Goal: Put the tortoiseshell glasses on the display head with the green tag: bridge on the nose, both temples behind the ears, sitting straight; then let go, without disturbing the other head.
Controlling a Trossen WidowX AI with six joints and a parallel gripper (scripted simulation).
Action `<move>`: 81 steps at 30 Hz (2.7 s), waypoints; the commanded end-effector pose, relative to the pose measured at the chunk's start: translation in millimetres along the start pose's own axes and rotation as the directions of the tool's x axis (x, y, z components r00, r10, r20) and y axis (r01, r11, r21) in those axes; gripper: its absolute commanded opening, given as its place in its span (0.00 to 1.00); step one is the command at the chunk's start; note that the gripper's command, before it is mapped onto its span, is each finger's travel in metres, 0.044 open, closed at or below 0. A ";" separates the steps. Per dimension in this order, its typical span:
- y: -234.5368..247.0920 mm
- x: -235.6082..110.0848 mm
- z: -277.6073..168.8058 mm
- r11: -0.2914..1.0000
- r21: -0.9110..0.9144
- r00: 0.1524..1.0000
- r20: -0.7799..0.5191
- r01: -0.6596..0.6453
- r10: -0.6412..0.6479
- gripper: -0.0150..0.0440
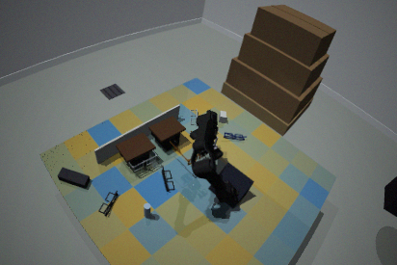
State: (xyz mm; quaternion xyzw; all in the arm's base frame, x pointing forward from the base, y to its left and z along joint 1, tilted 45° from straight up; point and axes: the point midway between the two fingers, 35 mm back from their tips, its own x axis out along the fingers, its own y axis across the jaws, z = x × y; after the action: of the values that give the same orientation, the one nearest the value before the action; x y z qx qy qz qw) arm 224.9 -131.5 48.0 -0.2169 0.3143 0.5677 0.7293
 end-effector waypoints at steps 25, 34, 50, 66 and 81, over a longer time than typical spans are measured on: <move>0.3 26.8 2.0 1.000 -0.015 1.000 0.007 -0.023 0.023 0.25; 0.7 35.7 3.2 1.000 -0.015 1.000 0.007 -0.020 0.020 0.25; -6.6 40.9 4.9 1.000 -0.015 1.000 0.007 -0.015 0.015 0.25; -29.9 42.2 5.8 1.000 -0.016 1.000 0.007 -0.009 0.009 0.25; -53.4 42.9 6.4 1.000 -0.017 1.000 0.007 -0.016 0.016 0.25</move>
State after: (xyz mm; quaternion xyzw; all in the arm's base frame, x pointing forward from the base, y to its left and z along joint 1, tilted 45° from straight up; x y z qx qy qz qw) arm 279.8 -111.6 21.2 -0.2226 0.3089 0.5761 0.7233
